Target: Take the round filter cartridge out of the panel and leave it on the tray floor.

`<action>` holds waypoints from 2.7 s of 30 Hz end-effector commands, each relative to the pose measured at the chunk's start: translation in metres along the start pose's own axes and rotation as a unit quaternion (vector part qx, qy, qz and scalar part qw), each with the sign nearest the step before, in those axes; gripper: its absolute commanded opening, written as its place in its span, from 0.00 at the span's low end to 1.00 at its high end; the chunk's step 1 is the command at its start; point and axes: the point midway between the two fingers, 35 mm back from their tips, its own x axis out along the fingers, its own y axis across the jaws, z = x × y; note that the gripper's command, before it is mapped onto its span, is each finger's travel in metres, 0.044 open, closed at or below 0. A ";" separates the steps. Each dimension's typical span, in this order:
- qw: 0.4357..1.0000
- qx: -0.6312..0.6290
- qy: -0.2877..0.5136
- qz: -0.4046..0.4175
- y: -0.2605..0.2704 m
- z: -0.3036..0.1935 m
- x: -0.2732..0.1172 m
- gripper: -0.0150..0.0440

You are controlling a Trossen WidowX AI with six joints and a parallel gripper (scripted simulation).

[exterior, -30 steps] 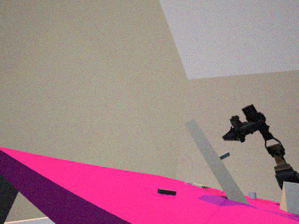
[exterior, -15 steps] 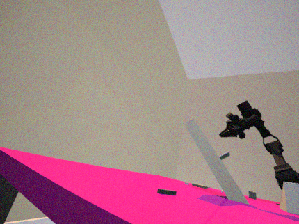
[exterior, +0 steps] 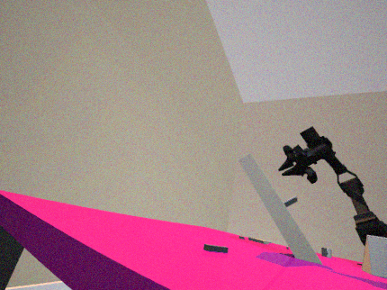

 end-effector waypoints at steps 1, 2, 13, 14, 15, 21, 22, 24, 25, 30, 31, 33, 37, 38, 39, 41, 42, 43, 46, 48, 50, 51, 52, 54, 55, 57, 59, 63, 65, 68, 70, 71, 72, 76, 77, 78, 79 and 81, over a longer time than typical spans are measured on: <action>0.998 -0.055 -0.005 0.010 0.001 0.005 0.003 0.45; 0.998 -0.055 -0.005 0.010 0.001 0.005 0.003 0.45; 0.998 -0.055 -0.005 0.010 0.001 0.006 0.007 0.45; 0.998 -0.055 -0.005 0.011 0.001 0.006 0.009 0.45; 0.998 -0.055 -0.006 0.011 0.001 0.006 0.010 0.45; 0.998 -0.054 -0.006 0.012 0.001 0.007 0.020 0.45; 0.998 -0.054 -0.006 0.012 0.001 0.007 0.022 0.45; 0.998 -0.054 -0.006 0.012 0.001 0.007 0.025 0.45; 0.998 -0.054 -0.006 0.012 0.001 0.007 0.026 0.45; 0.998 -0.054 -0.006 0.012 0.001 0.007 0.034 0.45; 0.998 -0.054 -0.006 0.012 0.001 0.007 0.036 0.45; 0.998 -0.054 -0.006 0.012 0.001 0.007 0.039 0.45; 0.998 -0.054 -0.006 0.011 0.001 0.007 0.046 0.45; 0.998 -0.054 -0.006 0.011 0.001 0.007 0.047 0.45; 0.998 -0.054 -0.006 0.011 0.001 0.006 0.049 0.45; 0.998 -0.054 -0.005 0.010 0.001 0.006 0.052 0.45; 0.998 -0.054 -0.005 0.010 0.001 0.006 0.054 0.45; 0.998 -0.054 -0.005 0.009 0.001 0.006 0.055 0.45; 0.998 -0.054 -0.005 0.008 0.001 0.005 0.059 0.45; 0.998 -0.054 -0.005 0.008 0.001 0.005 0.059 0.45; 0.998 -0.054 -0.005 0.008 0.002 0.005 0.059 0.45; 0.998 -0.054 -0.005 0.008 0.002 0.005 0.059 0.45; 0.998 -0.054 -0.005 0.008 0.002 0.005 0.059 0.45; 0.998 -0.054 -0.005 0.008 0.002 0.005 0.059 0.45; 0.998 -0.054 -0.005 0.008 0.003 0.005 0.059 0.45; 0.998 -0.054 -0.005 0.008 0.003 0.006 0.059 0.45; 0.998 -0.054 -0.005 0.008 0.003 0.006 0.059 0.45; 0.998 -0.054 -0.005 0.008 0.003 0.006 0.059 0.45; 0.998 -0.054 -0.005 0.008 0.002 0.006 0.059 0.45; 0.998 -0.054 -0.005 0.008 0.002 0.006 0.059 0.45; 0.998 -0.054 -0.005 0.008 0.002 0.006 0.059 0.45; 0.998 -0.054 -0.005 0.008 0.001 0.006 0.059 0.45; 0.998 -0.054 -0.005 0.008 0.001 0.006 0.059 0.45; 0.998 -0.054 -0.005 0.008 0.001 0.006 0.059 0.45; 0.998 -0.054 -0.005 0.008 0.001 0.006 0.060 0.45; 0.998 -0.054 -0.005 0.008 0.001 0.006 0.061 0.45; 0.998 -0.054 -0.005 0.008 0.001 0.006 0.062 0.45; 0.998 -0.054 -0.005 0.008 0.001 0.006 0.062 0.45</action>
